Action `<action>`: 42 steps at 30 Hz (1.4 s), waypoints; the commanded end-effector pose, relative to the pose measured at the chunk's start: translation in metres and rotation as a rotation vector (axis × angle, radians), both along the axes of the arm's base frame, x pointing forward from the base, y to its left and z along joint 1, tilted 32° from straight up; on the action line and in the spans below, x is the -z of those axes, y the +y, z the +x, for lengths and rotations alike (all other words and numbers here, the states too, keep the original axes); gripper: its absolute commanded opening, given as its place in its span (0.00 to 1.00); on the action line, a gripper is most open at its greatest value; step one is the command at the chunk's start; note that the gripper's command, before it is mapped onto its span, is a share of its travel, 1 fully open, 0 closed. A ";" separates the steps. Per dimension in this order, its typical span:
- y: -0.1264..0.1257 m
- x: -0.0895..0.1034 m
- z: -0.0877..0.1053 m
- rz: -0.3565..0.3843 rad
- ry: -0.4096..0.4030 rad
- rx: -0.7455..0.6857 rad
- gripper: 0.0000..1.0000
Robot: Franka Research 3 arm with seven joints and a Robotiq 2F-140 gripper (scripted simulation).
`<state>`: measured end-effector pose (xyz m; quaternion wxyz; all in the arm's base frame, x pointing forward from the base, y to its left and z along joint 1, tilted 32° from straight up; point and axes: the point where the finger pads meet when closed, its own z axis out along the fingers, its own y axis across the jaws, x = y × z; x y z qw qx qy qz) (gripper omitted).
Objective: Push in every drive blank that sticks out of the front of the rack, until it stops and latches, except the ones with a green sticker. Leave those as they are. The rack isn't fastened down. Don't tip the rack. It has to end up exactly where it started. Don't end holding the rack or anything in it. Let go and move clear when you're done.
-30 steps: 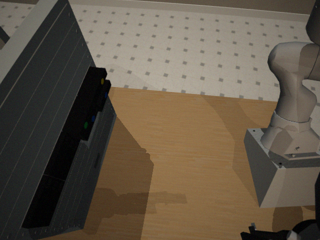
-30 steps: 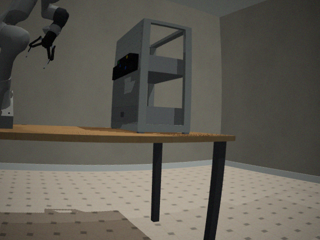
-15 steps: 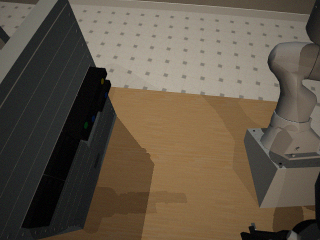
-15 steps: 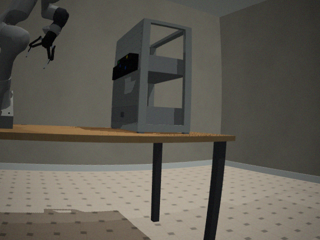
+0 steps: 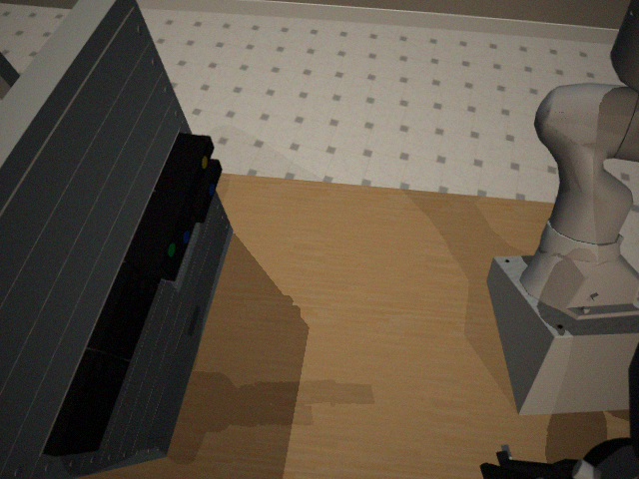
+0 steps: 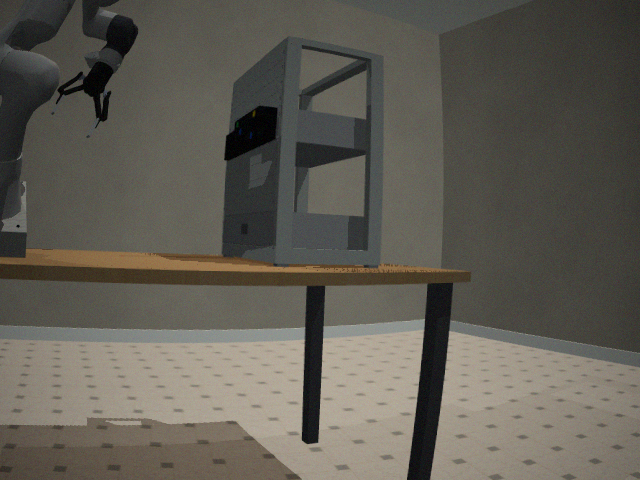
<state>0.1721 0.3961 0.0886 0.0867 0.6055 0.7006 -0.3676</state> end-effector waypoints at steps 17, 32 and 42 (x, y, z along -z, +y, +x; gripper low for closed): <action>0.002 -0.001 -0.001 0.006 -0.002 0.006 1.00; 0.017 -0.005 -0.005 0.058 -0.019 0.053 1.00; 0.038 -0.014 -0.011 0.125 -0.043 0.120 1.00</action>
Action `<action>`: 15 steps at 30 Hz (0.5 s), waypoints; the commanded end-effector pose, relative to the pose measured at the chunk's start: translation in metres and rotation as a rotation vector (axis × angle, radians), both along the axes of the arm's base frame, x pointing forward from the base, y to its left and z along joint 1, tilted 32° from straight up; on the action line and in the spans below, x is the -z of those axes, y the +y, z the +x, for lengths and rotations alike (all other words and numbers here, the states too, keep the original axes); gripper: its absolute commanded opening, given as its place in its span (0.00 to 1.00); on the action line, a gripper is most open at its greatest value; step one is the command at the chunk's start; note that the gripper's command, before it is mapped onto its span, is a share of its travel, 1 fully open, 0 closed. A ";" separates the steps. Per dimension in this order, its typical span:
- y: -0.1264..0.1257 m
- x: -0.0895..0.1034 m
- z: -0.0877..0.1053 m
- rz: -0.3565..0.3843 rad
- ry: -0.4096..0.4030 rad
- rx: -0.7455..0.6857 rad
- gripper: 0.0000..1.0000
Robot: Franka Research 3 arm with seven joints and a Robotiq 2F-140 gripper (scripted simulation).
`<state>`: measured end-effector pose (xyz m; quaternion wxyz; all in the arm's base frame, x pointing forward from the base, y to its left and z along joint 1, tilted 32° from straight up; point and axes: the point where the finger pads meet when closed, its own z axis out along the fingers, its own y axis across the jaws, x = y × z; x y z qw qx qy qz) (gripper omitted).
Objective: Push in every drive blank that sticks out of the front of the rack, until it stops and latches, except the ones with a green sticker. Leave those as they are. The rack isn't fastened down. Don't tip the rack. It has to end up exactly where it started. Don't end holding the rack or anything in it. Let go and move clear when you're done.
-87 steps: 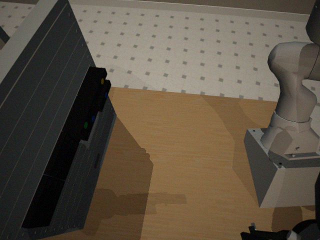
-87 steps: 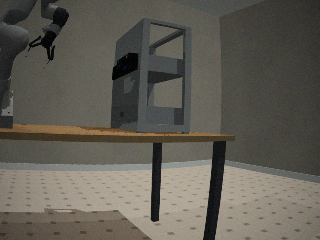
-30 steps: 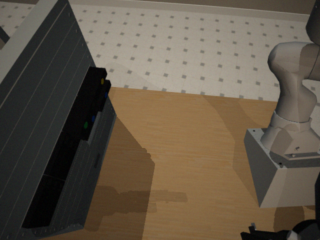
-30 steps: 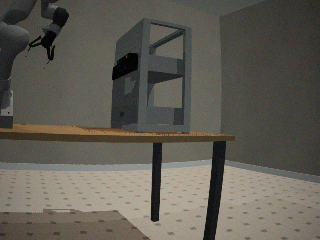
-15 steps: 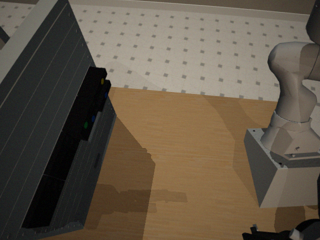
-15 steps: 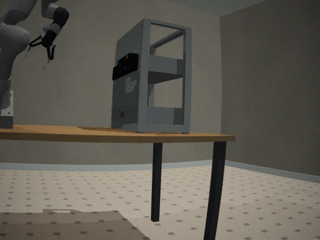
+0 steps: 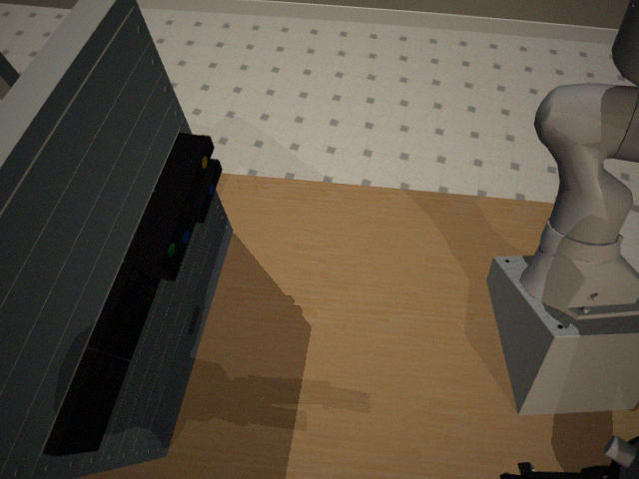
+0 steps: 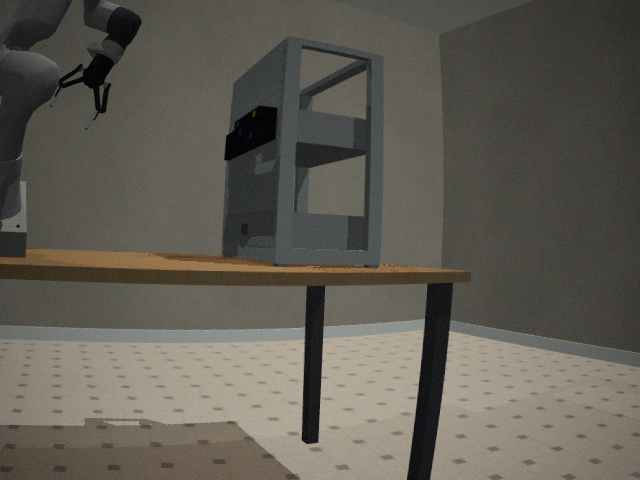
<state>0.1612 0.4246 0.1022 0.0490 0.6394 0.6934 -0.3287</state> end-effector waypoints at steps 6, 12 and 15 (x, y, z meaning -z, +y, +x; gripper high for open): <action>0.031 -0.012 -0.005 0.091 -0.045 0.118 1.00; 0.057 -0.029 -0.010 0.172 -0.076 0.216 1.00; 0.062 -0.033 -0.011 0.187 -0.082 0.234 1.00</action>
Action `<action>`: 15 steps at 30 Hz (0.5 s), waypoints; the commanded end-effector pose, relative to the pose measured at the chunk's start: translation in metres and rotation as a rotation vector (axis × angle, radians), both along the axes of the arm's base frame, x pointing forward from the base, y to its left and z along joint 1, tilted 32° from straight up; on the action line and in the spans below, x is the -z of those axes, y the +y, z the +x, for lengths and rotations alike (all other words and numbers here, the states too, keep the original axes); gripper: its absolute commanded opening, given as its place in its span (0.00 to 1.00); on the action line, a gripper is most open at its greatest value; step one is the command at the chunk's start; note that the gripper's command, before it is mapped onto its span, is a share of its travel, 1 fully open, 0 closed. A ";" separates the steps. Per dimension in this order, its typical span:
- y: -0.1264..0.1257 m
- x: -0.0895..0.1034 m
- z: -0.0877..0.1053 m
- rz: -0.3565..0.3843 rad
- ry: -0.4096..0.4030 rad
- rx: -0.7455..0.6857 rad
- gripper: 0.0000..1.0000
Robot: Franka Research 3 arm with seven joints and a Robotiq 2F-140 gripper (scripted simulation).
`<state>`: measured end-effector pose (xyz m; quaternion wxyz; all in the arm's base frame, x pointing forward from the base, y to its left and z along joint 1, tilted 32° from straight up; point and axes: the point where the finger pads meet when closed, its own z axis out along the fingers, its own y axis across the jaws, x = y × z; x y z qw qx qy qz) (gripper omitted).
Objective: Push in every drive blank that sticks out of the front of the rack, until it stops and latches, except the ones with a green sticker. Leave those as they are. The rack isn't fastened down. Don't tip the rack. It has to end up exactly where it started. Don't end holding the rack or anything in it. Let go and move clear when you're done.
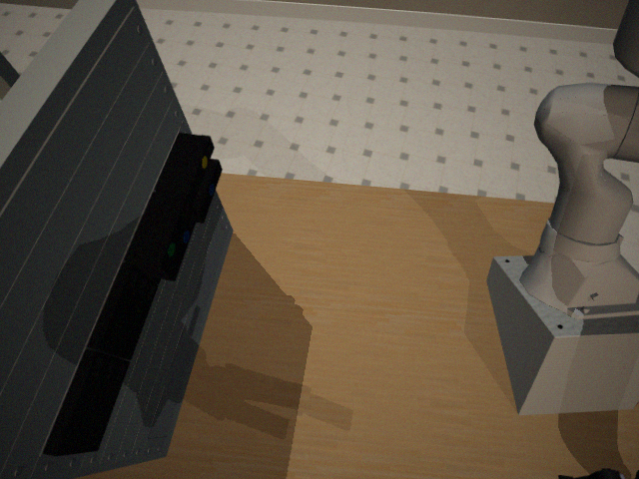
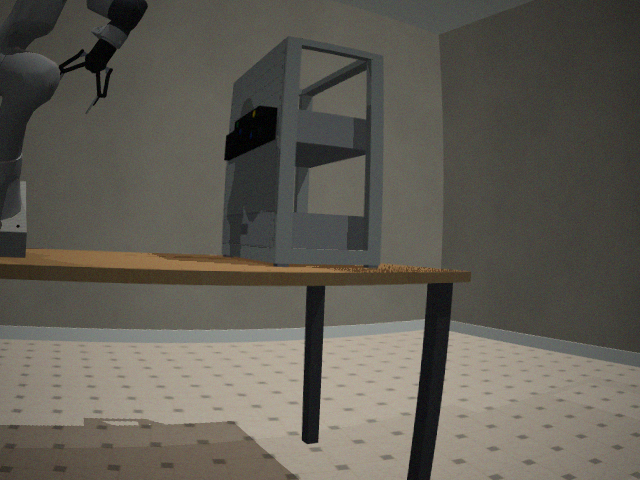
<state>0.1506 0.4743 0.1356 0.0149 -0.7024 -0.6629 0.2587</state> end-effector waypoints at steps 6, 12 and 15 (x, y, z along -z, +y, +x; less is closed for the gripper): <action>0.043 -0.025 -0.004 0.114 -0.066 0.201 1.00; 0.069 -0.051 -0.005 0.194 -0.096 0.323 1.00; 0.080 -0.063 -0.005 0.228 -0.109 0.377 1.00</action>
